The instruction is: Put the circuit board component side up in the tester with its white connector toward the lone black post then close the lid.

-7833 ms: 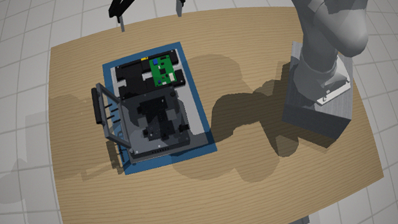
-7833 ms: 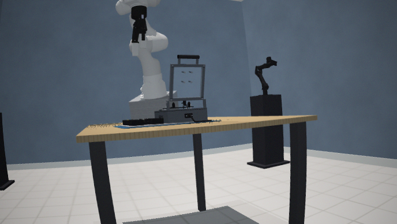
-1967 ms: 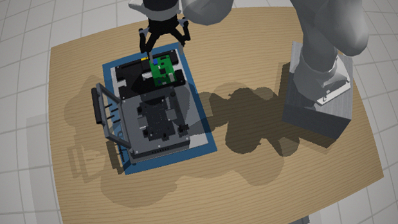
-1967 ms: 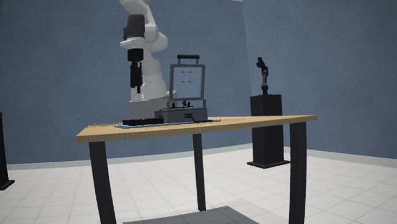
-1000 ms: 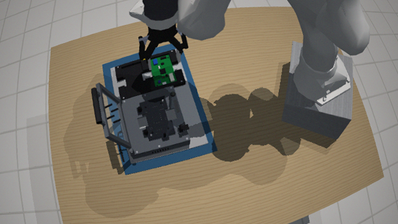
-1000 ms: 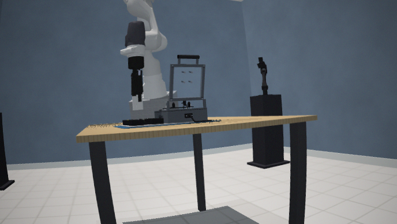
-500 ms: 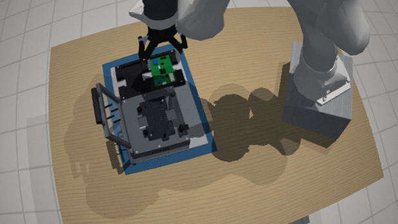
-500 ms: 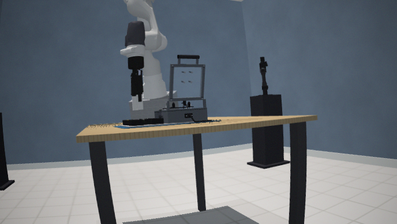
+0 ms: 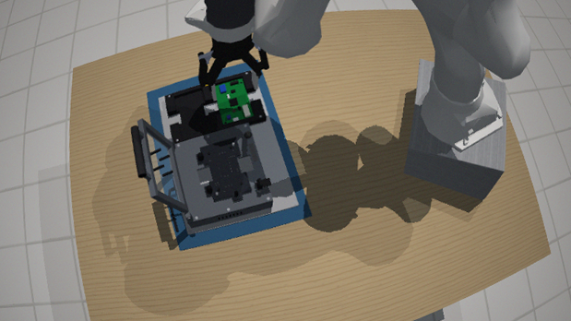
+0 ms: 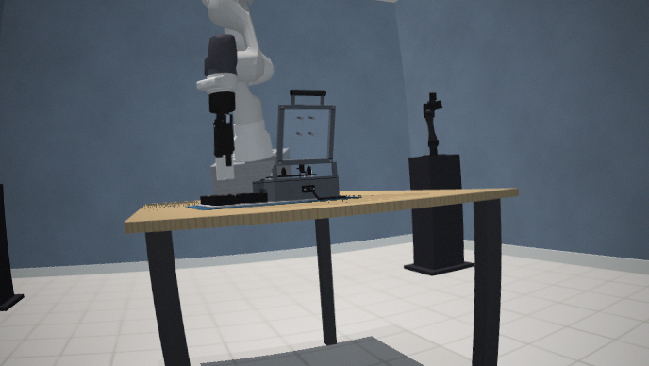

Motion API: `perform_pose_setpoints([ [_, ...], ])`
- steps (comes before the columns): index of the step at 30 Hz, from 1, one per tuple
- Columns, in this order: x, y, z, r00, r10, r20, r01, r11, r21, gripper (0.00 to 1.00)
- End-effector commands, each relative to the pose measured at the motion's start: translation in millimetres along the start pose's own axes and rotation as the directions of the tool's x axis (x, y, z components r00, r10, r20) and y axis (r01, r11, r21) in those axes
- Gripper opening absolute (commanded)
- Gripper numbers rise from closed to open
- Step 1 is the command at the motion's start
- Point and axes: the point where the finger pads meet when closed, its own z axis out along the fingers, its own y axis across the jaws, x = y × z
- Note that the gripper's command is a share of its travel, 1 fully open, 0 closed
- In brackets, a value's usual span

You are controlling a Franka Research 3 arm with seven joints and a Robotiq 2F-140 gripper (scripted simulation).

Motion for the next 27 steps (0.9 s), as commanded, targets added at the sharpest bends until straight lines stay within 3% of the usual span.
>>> perform_pose_setpoints([
  [1, 1, -2, -0.5, 1.0, -0.002, -0.001, 0.002, 1.0, 0.004, 0.58],
  [16, 1, -2, 0.5, 1.0, -0.002, -0.001, 0.002, 1.0, 0.004, 0.58],
  [27, 1, -3, 11.9, 1.0, -0.002, -0.001, 0.002, 1.0, 0.004, 0.58],
])
